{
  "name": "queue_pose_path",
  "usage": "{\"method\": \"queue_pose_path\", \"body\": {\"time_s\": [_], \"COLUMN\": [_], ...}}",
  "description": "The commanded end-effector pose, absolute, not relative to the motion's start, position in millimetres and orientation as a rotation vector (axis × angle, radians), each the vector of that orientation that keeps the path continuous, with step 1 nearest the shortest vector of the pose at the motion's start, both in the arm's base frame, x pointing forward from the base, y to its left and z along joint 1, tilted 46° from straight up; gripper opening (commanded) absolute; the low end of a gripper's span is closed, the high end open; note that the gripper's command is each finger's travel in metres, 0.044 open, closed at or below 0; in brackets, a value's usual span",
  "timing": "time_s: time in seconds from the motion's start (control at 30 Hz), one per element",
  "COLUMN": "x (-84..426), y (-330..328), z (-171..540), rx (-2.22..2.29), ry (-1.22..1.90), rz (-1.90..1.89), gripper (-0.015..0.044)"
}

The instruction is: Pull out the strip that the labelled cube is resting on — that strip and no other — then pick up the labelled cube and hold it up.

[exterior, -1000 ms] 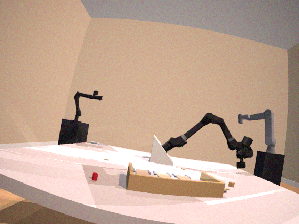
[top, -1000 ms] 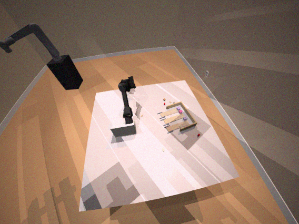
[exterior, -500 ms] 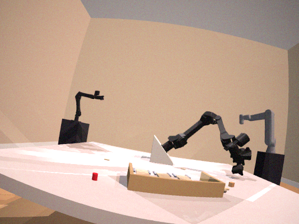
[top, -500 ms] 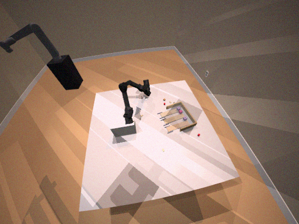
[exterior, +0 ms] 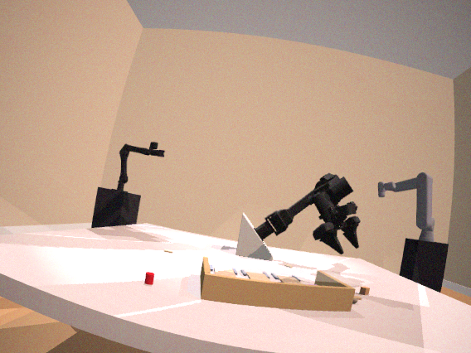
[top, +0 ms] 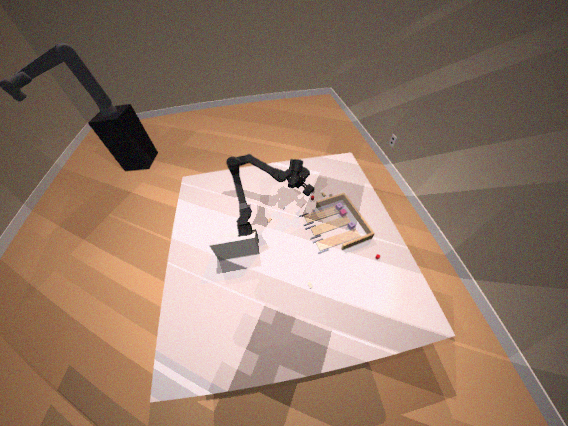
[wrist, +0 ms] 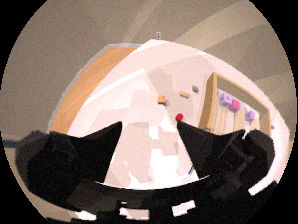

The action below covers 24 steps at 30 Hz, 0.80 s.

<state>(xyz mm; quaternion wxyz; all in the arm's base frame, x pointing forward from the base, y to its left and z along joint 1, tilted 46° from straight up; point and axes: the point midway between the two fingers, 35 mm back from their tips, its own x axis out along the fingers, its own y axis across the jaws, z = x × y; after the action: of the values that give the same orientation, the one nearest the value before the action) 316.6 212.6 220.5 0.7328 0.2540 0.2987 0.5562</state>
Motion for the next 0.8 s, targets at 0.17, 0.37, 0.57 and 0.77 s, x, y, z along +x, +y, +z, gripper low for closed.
{"method": "queue_pose_path", "body": {"time_s": [0.17,0.37,0.57,0.77], "x": [346.5,332.0,325.2,325.2], "y": [81.2,-4.4,-21.7,-21.7], "z": [150.6,107.7,98.6,98.6], "rx": [0.631,0.687,0.701,0.701], "ry": [0.644,0.635,0.634,0.634], "rz": [0.796,0.517,0.456,0.456], "gripper": [0.0400,0.0400,0.0400,0.0400]}}
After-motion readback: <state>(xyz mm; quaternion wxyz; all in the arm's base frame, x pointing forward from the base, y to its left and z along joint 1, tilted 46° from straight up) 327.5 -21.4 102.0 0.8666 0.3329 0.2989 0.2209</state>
